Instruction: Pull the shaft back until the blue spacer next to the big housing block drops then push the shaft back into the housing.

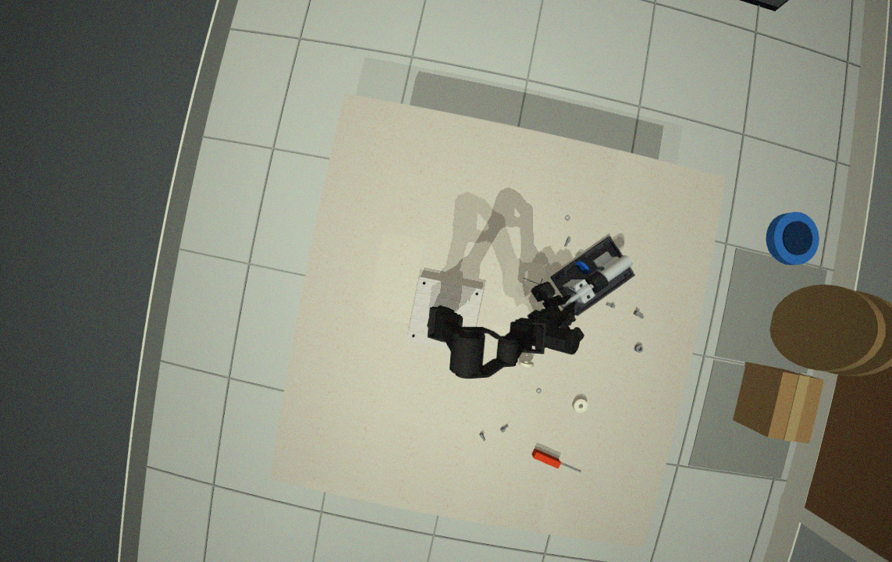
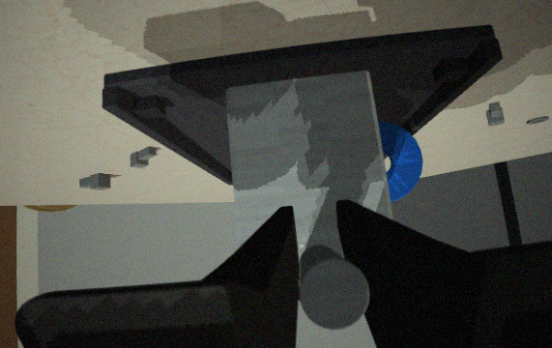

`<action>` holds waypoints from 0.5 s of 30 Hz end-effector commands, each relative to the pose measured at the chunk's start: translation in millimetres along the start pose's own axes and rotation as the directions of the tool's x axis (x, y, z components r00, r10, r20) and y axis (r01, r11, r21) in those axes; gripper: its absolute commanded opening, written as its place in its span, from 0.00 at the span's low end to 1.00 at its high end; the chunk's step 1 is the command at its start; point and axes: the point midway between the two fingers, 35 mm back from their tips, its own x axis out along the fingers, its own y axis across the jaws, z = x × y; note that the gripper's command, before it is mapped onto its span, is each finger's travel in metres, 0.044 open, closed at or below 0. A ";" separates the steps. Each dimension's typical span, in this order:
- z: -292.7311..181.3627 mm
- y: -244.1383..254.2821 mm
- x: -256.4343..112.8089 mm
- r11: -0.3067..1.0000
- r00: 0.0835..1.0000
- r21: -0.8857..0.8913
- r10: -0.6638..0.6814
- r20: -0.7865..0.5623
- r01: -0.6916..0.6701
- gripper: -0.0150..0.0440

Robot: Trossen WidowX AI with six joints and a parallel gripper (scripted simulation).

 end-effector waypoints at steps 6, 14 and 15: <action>-2.7 -0.8 3.6 1.000 1.000 0.000 -0.004 -0.002 0.004 0.25; -4.0 -0.8 5.6 1.000 1.000 0.000 -0.004 -0.002 0.004 0.25; -4.1 -0.8 5.9 1.000 1.000 0.000 -0.004 -0.002 0.004 0.25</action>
